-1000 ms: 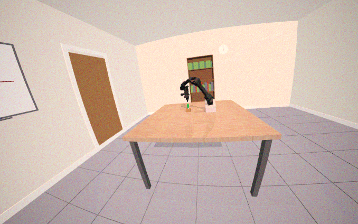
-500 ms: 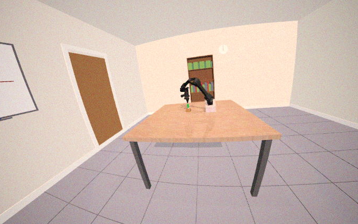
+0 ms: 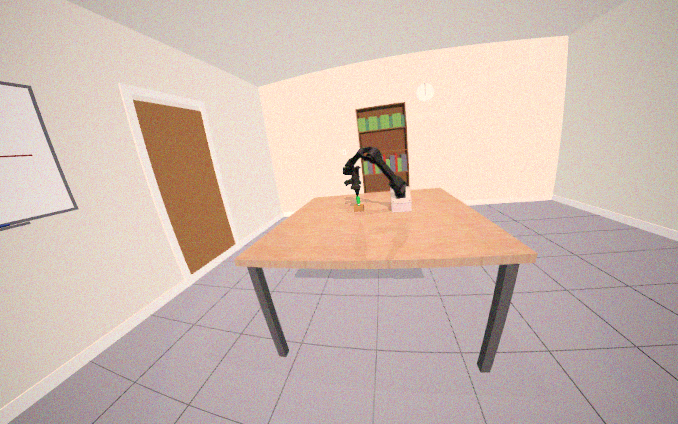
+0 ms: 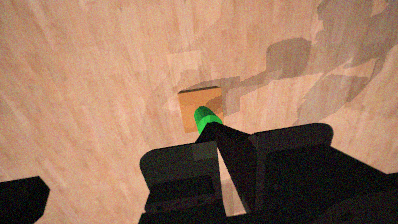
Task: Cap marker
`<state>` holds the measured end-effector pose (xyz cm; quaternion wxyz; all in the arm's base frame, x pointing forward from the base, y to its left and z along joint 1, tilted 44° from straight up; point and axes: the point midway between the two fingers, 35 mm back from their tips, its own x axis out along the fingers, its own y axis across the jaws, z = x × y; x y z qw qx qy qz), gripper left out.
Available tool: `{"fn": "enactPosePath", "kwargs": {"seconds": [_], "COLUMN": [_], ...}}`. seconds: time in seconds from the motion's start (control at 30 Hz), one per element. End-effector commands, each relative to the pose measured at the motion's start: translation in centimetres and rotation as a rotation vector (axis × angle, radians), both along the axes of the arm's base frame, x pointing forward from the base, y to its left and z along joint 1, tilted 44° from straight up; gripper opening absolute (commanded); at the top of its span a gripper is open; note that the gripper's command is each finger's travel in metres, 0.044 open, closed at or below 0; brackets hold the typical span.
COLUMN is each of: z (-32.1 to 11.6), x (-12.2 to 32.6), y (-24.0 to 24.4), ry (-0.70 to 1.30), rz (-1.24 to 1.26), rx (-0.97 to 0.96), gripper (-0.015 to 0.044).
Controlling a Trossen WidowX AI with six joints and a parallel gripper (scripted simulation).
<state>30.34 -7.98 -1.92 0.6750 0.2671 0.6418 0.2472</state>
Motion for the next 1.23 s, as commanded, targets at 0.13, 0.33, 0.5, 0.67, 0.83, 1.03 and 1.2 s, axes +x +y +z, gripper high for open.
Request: {"fn": "enactPosePath", "kwargs": {"seconds": [0.13, 0.33, 0.5, 0.67, 0.83, 1.03, 1.2], "z": [0.0, 3.6, 6.4, 6.4, 6.4, 6.4, 6.4], "x": [0.0, 0.1, -0.4, -0.4, -0.4, -0.4, -0.4], "y": [0.0, -3.7, -6.1, -6.1, -6.1, -6.1, -6.1], "ry": [0.000, 0.001, 0.003, 0.003, 0.003, 0.003, 0.003], "rz": [0.000, 0.000, 0.001, 0.001, 0.001, 0.001, 0.001], "rx": [0.000, -0.003, -0.001, -0.001, -0.001, -0.001, -0.001], "gripper": [0.0000, 0.0000, 0.0000, 0.0000, 0.0131, 0.0289, 0.0420]}}
